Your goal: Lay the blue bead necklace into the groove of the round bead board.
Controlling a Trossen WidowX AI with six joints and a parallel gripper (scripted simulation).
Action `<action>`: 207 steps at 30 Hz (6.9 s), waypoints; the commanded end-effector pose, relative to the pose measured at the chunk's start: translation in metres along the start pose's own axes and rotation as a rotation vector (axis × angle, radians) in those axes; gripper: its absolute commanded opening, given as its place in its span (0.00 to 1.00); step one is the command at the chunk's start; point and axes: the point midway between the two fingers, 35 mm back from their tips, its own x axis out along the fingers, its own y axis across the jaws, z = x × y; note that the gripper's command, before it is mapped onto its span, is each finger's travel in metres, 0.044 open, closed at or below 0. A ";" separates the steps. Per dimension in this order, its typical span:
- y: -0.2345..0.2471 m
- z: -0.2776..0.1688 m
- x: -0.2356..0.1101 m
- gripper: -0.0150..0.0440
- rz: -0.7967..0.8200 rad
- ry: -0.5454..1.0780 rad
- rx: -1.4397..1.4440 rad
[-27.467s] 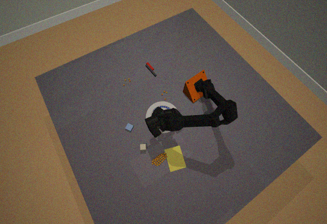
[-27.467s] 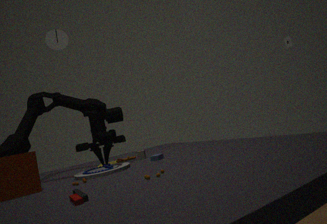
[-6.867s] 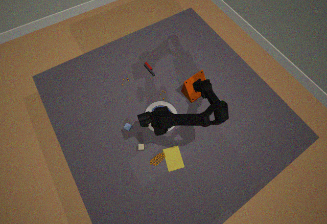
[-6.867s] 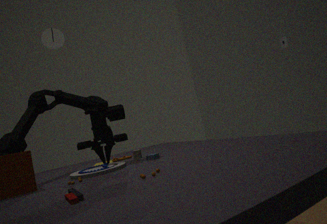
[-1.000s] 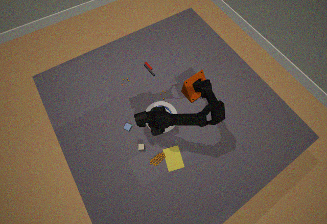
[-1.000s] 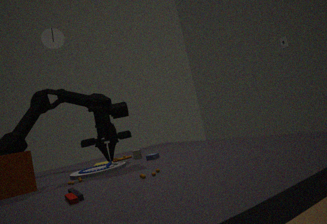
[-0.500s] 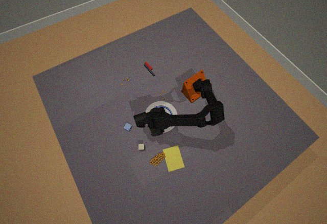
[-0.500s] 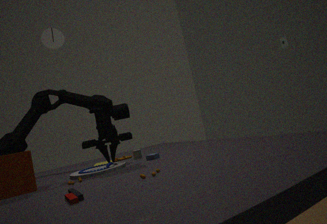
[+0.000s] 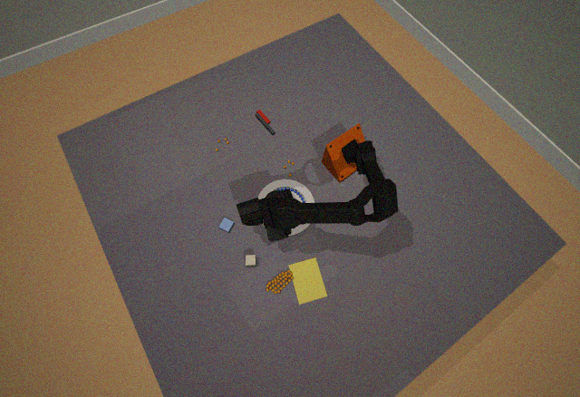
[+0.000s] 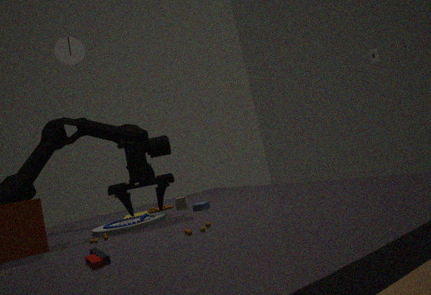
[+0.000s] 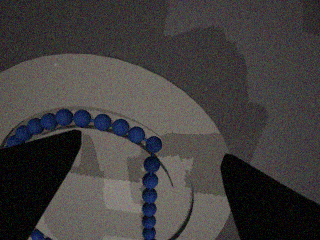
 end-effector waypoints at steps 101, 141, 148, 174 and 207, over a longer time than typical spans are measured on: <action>-0.001 -0.011 -0.003 0.25 0.001 -0.001 -0.077; -0.009 -0.007 -0.003 1.00 0.001 -0.001 -0.078; -0.009 -0.007 -0.003 1.00 0.001 -0.001 -0.078; -0.011 -0.092 -0.035 0.46 -0.001 0.003 0.148; -0.011 -0.092 0.006 0.46 0.000 0.002 0.148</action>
